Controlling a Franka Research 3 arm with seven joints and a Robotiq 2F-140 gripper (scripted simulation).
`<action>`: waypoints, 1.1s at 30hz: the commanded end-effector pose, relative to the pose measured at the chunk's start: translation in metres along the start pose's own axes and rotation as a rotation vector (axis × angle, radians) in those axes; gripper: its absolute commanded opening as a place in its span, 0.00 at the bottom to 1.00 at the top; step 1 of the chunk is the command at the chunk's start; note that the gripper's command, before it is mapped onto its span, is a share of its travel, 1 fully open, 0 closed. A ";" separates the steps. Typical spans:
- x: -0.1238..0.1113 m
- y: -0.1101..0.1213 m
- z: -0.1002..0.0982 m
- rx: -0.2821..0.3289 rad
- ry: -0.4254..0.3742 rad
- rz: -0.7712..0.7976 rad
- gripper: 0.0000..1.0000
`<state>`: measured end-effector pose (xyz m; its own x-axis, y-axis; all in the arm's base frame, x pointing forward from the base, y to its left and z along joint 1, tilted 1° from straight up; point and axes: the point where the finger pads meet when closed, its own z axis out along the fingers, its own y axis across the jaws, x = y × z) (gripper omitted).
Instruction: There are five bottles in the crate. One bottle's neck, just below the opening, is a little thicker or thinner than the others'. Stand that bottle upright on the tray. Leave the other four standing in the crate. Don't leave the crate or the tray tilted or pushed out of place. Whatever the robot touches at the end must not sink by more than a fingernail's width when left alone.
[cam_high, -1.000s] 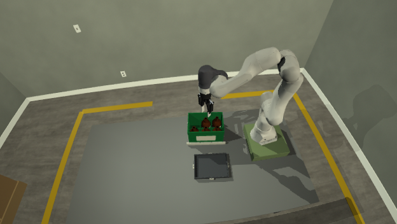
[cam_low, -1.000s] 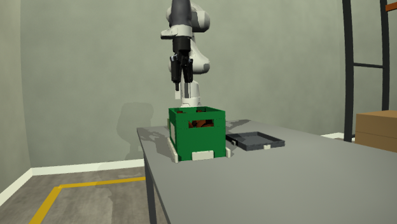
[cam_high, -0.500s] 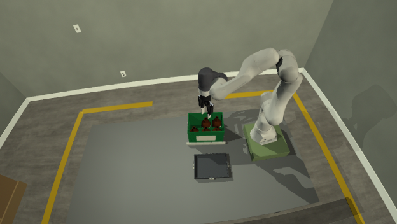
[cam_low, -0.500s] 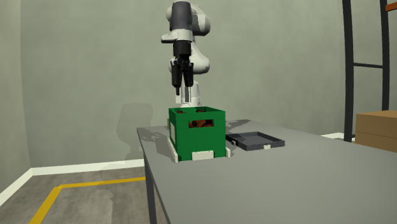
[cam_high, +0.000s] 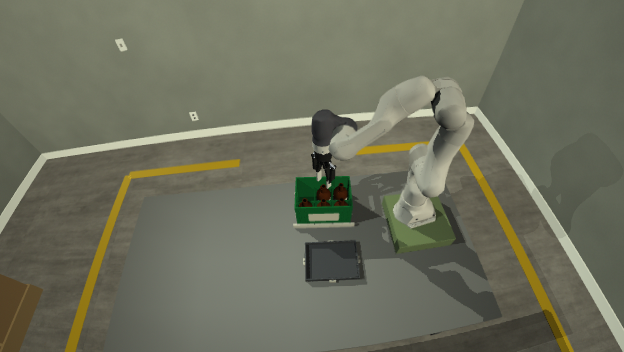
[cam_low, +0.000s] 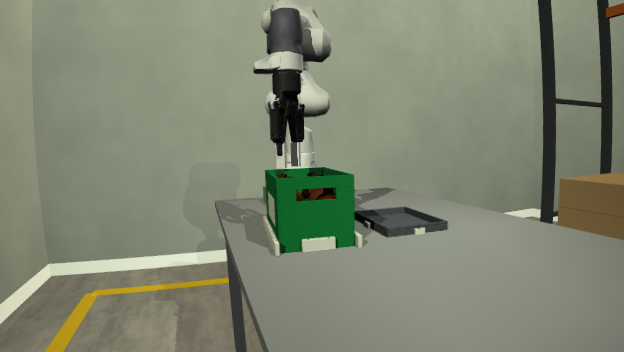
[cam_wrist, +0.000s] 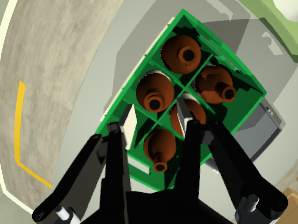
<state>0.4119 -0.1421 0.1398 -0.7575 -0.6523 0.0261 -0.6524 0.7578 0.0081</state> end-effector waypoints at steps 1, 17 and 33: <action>-0.001 -0.002 0.002 0.005 -0.006 -0.002 0.44; -0.001 -0.002 0.005 0.005 -0.006 -0.002 0.44; -0.001 -0.002 0.005 0.005 -0.006 -0.002 0.44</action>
<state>0.4143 -0.1425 0.1356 -0.7569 -0.6532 0.0212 -0.6533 0.7571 0.0019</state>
